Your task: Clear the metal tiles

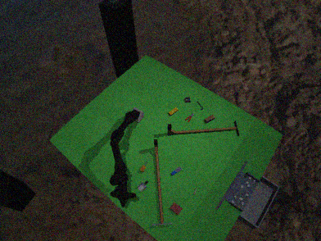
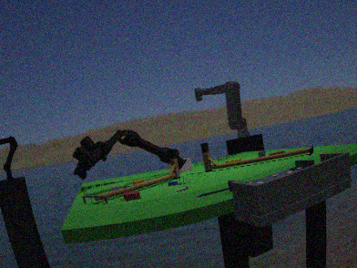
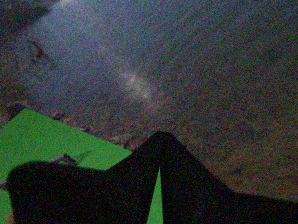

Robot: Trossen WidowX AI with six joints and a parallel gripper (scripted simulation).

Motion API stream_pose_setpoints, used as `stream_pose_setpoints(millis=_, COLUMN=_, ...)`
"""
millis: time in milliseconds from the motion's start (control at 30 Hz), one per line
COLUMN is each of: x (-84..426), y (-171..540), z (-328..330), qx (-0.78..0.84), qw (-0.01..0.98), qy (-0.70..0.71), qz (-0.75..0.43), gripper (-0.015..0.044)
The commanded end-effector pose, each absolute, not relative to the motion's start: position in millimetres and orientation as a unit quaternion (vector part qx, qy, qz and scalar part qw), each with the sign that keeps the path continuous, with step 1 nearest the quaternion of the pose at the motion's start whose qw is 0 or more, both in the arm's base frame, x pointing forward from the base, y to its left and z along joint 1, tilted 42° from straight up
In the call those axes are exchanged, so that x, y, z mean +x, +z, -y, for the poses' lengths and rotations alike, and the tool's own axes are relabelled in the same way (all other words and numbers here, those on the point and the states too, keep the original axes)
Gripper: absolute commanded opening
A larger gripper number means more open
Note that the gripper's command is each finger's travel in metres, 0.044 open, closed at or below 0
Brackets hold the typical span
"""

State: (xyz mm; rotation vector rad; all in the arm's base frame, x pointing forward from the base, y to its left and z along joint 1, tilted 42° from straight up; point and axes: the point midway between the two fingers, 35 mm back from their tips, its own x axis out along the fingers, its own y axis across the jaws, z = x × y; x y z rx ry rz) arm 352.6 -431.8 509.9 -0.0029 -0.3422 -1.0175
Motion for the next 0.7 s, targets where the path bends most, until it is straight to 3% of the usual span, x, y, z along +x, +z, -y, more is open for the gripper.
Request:
stream_pose_setpoints(millis=0, x=374, y=491, z=427, qx=0.006, qw=0.867, qy=-0.478, qz=0.138, gripper=0.0)
stream_pose_setpoints(millis=667, x=459, y=415, z=391, qx=0.028, qw=0.896, qy=-0.441, qz=0.037, gripper=0.0)
